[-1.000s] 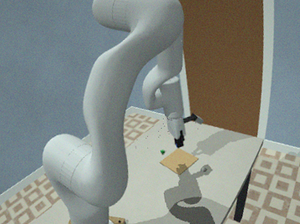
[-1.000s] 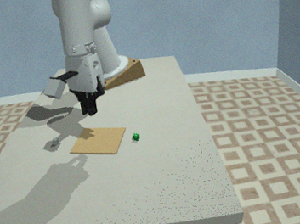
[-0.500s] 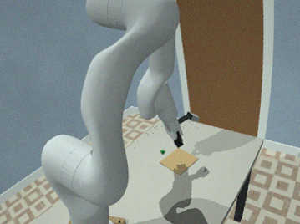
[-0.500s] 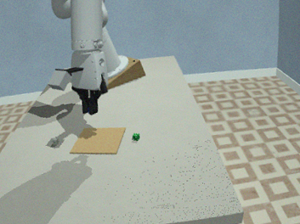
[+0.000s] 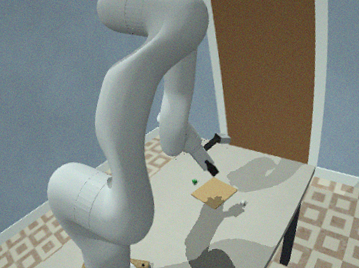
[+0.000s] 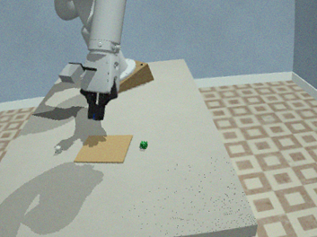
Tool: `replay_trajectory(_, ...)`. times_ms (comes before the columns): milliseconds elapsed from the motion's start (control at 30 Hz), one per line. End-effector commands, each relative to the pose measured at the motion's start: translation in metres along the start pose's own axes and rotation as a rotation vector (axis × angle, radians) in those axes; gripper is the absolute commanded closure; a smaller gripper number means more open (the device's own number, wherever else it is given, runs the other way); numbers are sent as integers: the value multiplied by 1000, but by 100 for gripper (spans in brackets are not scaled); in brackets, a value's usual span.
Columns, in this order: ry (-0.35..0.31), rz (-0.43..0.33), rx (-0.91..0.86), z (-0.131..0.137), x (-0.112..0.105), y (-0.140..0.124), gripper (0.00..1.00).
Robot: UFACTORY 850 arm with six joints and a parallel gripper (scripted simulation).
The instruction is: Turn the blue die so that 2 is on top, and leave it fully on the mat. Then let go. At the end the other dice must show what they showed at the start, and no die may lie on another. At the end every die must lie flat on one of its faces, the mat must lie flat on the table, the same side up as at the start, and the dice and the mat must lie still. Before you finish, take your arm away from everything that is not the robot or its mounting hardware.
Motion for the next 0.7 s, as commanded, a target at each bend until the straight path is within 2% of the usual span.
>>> replay_trajectory(0,40,170,15,5,1,-12,89)
replay_trajectory(400,71,427,19,7,4,-30,89)
replay_trajectory(667,75,448,19,7,4,-31,89)
Point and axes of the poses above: the point where the finger pads meet when closed, its own x axis out along the fingers, its own z axis across the jaws, y = z × x, the point moved 6 cm from there along -x, back along the fingers, and after that the axes turned 7 degrees about x, right-handed, at the moved point
